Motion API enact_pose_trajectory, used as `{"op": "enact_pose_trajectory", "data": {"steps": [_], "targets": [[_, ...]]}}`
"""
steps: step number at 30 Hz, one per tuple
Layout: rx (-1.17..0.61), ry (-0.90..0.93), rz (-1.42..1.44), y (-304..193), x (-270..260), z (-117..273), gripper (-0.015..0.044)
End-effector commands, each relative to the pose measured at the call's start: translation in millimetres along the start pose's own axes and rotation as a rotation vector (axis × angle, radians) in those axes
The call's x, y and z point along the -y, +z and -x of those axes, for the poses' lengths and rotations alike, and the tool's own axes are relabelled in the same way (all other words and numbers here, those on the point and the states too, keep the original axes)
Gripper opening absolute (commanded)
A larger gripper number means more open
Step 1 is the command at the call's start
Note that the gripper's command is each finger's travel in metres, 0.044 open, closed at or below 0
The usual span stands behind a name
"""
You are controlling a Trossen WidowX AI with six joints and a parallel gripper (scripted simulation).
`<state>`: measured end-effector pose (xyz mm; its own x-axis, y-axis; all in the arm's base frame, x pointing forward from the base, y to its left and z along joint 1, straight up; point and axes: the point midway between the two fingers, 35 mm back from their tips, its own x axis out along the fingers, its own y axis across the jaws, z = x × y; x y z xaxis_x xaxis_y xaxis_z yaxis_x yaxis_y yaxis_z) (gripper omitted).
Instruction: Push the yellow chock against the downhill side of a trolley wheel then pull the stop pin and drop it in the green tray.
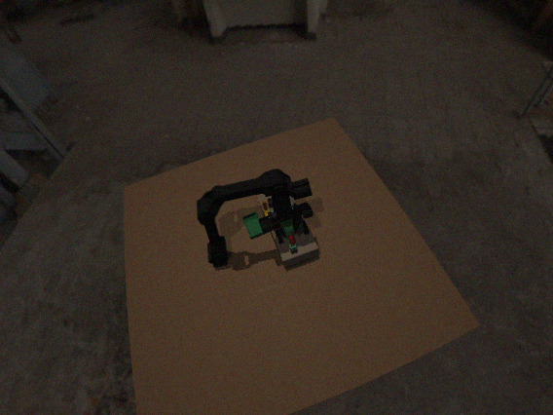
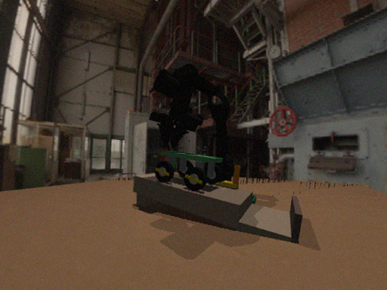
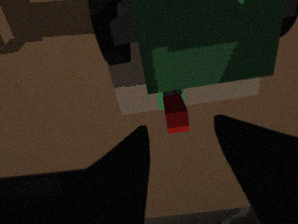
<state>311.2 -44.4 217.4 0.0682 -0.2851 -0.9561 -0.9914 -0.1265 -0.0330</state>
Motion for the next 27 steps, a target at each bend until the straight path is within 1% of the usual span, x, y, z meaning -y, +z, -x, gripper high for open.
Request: {"op": "enact_pose_trajectory", "data": {"steps": [1, 10, 27], "targets": [[-0.005, 0.003, 0.001, -2, 0, -6, 0.0190], [-0.005, 0.004, 0.002, -2, 0, -13, 0.0190], [-0.006, 0.004, 0.002, -1, 0, -39, 0.0190]]}}
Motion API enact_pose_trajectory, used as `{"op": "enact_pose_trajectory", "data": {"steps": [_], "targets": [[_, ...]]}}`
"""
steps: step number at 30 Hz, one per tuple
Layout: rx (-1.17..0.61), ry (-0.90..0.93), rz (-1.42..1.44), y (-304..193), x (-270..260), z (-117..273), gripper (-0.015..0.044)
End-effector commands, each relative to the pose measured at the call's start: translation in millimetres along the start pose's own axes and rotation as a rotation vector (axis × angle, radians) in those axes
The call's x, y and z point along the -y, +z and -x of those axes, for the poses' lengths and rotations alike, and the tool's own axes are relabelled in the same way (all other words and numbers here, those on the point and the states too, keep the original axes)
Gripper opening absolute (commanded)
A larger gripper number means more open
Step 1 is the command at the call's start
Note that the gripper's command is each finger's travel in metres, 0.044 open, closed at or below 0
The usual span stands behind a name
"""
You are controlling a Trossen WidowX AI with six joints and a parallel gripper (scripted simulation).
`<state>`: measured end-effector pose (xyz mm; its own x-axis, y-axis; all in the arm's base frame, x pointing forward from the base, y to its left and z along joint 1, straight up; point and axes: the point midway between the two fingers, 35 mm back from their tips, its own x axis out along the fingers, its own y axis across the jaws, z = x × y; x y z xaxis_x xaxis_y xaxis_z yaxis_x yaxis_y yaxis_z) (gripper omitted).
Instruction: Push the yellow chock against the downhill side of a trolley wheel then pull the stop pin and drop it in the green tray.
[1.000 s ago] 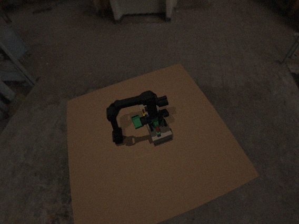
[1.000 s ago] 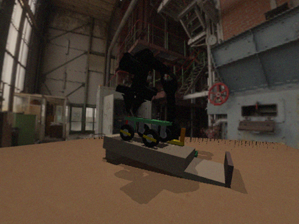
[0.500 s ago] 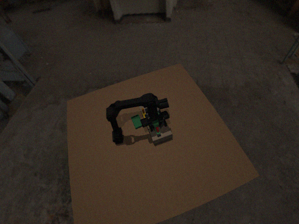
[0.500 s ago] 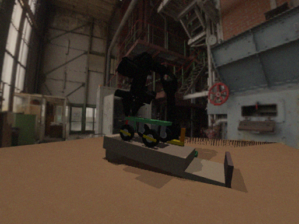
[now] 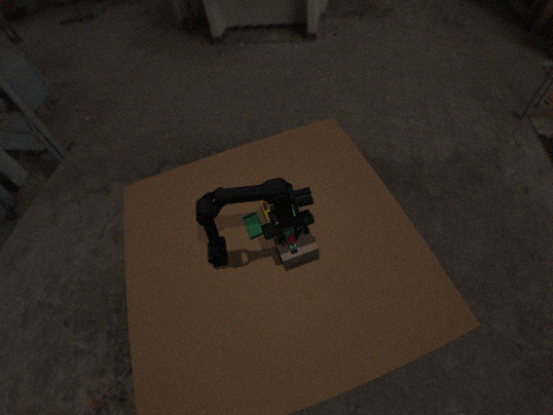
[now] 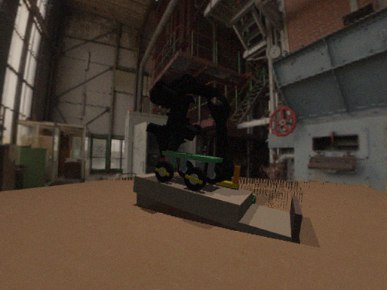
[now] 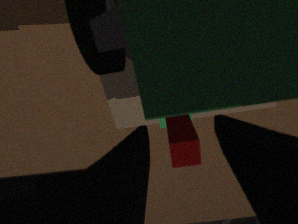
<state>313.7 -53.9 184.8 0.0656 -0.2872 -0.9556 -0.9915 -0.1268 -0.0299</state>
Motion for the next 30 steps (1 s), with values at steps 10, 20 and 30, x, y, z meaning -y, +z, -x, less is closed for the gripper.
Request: {"op": "enact_pose_trajectory", "data": {"steps": [10, 20, 30], "targets": [[-0.004, 0.001, 0.001, -2, -1, -17, 0.0190], [-0.001, 0.001, 0.000, -1, 0, -14, 0.0025], [-0.003, 0.001, 0.001, -2, -1, -11, 0.0000]]}}
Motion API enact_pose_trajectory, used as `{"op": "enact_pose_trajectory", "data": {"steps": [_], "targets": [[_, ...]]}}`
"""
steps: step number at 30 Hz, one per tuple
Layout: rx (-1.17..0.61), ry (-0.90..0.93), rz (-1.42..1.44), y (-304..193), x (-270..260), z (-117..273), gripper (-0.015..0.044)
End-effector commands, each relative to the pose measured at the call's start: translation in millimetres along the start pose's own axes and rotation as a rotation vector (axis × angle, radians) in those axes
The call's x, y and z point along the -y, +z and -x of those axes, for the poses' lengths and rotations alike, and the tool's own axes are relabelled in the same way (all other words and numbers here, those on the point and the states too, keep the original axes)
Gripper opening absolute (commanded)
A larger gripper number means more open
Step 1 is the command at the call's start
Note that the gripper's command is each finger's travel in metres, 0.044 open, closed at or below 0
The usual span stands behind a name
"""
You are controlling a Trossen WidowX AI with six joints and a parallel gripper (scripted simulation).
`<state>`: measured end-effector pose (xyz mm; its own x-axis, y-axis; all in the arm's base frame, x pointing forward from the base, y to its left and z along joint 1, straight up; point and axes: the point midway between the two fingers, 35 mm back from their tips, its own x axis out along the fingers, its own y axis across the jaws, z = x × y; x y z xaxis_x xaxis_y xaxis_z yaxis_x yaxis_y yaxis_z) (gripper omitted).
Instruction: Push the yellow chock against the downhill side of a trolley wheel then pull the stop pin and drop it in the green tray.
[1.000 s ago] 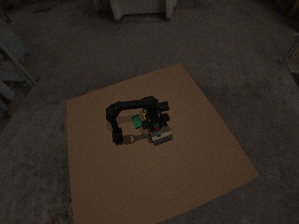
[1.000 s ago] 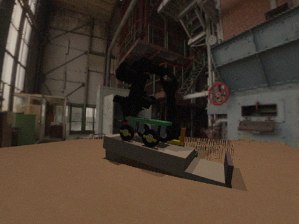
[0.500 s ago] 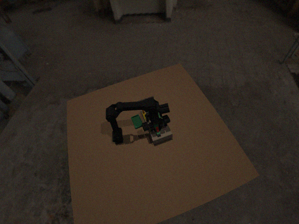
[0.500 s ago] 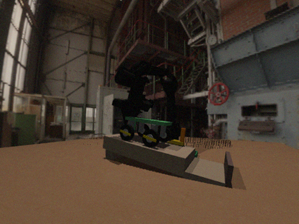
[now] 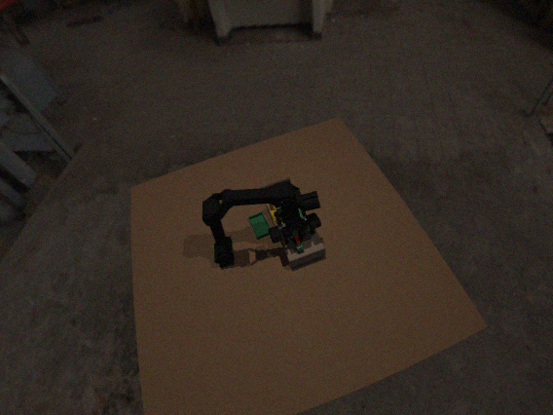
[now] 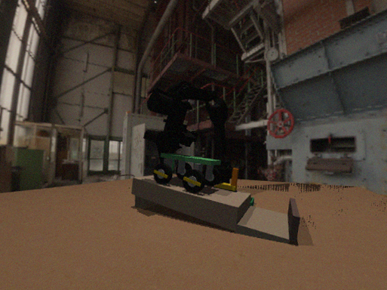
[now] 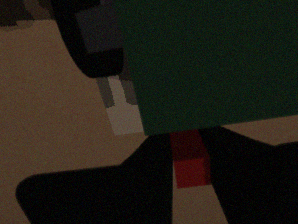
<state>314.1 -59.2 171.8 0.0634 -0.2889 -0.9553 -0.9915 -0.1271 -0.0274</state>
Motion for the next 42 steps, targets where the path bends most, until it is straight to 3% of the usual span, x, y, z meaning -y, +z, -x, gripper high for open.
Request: {"op": "enact_pose_trajectory", "data": {"steps": [1, 42], "targets": [[-0.002, -0.001, 0.000, -1, 0, 4, 0.0000], [-0.002, -0.001, 0.000, -3, -1, 33, 0.0000]]}}
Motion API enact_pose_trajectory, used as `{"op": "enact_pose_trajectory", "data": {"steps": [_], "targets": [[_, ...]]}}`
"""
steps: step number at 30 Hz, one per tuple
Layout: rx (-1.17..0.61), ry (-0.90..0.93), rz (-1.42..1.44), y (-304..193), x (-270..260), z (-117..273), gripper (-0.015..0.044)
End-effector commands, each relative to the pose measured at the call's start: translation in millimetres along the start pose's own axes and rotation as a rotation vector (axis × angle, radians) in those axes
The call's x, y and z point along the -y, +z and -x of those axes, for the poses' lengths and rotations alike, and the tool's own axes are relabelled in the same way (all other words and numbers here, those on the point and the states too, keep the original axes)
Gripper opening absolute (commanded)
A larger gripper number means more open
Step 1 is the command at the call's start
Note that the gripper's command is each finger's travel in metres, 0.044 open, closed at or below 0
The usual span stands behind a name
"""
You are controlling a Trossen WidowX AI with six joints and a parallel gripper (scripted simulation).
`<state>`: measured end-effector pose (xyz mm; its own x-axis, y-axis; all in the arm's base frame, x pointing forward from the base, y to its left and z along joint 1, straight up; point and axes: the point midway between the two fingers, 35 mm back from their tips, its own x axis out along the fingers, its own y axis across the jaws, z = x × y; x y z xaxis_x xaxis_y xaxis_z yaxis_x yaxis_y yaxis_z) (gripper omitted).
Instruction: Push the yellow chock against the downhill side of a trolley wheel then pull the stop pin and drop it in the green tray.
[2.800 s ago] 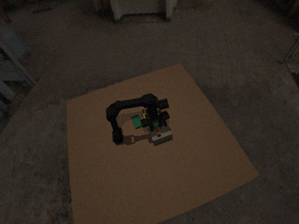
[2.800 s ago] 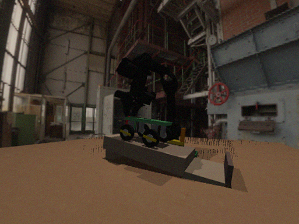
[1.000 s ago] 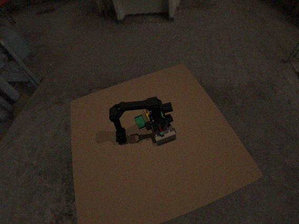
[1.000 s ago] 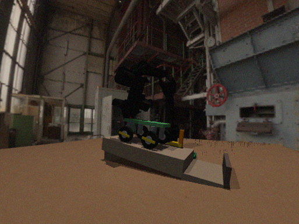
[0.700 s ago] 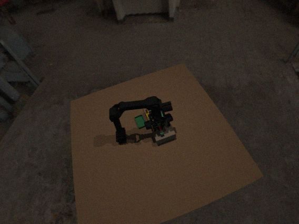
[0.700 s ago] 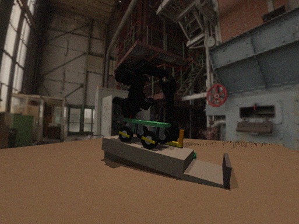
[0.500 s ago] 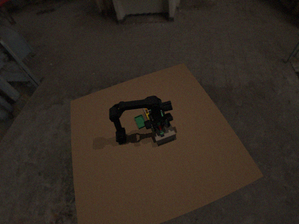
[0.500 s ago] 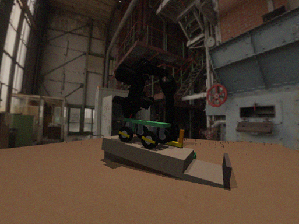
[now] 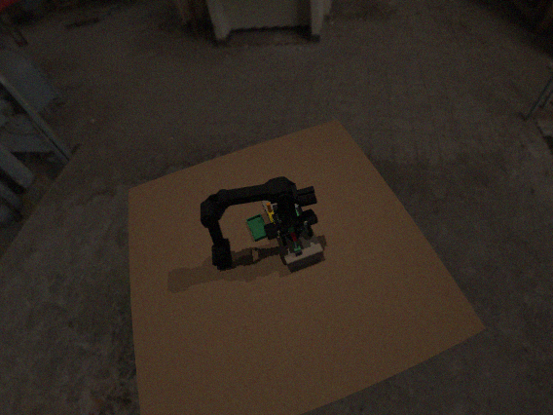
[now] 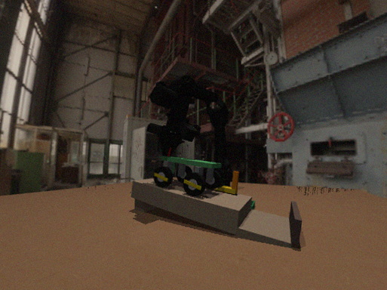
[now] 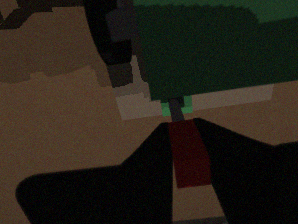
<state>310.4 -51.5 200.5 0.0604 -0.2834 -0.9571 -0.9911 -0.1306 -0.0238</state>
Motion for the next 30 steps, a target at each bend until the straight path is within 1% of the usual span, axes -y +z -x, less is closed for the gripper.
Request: {"op": "enact_pose_trajectory", "data": {"steps": [1, 17, 30], "targets": [[-0.008, -0.004, -0.005, -2, 1, 4, 0.0000], [-0.008, -0.004, -0.005, -7, 1, 13, 0.0000], [-0.010, -0.004, -0.005, -28, 1, 9, 0.0000]]}}
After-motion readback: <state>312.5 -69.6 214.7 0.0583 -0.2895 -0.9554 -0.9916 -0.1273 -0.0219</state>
